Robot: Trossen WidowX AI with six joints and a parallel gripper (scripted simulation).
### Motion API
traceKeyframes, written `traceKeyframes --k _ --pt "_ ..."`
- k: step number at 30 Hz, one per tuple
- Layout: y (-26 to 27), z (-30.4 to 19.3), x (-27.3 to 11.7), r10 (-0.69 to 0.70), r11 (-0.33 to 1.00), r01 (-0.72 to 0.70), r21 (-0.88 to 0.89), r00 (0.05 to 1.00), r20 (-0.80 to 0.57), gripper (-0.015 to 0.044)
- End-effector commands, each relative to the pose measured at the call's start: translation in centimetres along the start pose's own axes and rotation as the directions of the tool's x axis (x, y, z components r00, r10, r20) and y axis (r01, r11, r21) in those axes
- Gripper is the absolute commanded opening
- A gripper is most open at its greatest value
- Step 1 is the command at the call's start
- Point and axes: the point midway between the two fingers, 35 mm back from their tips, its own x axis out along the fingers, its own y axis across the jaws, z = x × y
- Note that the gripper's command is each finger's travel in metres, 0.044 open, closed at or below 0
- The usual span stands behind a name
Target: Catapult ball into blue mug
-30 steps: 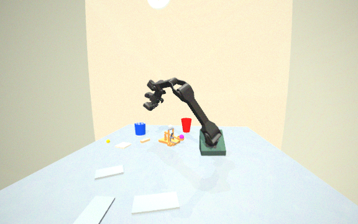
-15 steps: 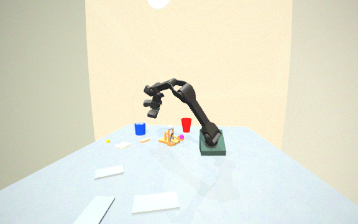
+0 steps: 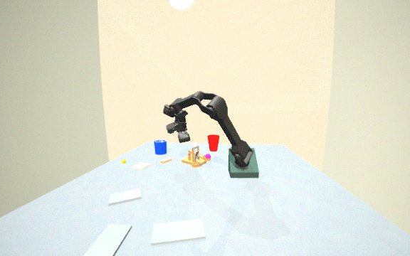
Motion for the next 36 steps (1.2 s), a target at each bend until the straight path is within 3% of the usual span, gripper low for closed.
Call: traceKeyframes --k 1,12,23,36 --pt "1.7 -0.9 -0.1 0.007 0.994 -0.013 -0.106 0.998 -0.062 0.0000" --pt "6.2 -3.9 -0.6 0.012 0.908 -0.109 -0.406 0.972 -0.233 0.0000" --pt "10.1 -7.3 -1.5 -0.005 0.718 -0.273 -0.640 0.918 -0.397 0.0000" --pt "11.0 -7.5 -0.9 -0.010 0.685 -0.298 -0.665 0.909 -0.418 0.0000"
